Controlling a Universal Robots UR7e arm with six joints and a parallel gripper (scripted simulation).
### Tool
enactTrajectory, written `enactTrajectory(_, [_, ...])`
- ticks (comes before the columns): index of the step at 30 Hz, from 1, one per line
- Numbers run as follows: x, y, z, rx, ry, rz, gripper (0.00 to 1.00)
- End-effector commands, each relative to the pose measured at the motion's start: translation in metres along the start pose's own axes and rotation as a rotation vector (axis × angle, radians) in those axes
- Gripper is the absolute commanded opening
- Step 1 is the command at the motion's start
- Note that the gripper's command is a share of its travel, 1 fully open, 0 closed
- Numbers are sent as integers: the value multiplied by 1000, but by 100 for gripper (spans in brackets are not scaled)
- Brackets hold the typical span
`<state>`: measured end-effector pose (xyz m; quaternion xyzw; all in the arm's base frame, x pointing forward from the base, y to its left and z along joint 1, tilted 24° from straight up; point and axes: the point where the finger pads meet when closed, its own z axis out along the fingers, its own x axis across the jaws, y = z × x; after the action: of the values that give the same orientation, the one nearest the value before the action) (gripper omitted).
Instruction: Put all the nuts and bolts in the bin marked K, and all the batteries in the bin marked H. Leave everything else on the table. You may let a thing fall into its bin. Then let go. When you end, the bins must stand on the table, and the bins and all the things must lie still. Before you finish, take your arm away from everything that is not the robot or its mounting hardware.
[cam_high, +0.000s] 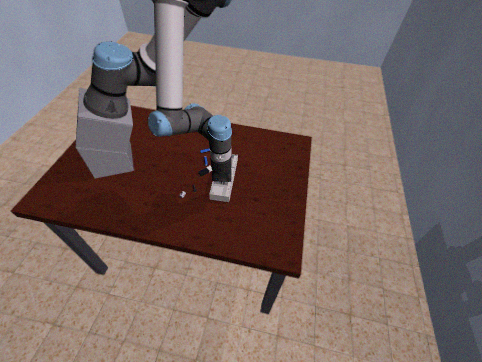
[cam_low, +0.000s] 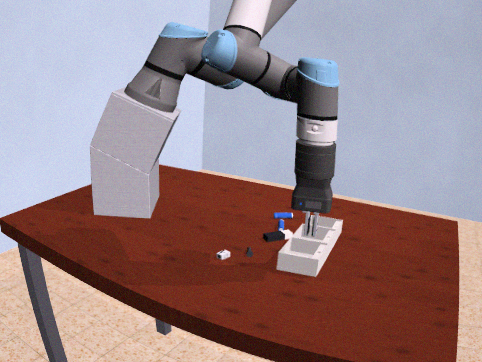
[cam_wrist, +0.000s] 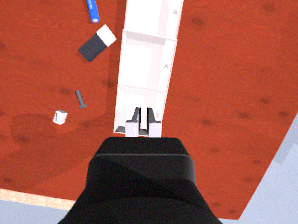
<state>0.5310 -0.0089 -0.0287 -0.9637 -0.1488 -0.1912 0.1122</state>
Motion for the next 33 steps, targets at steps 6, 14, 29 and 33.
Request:
enactTrajectory(6, [0,0,0,-5,2,309,31])
enactTrajectory(14, [0,0,0,-3,4,489,31])
enactTrajectory(29, [0,0,0,2,5,982,31])
enactTrajectory(33, [0,0,0,1,5,1089,31])
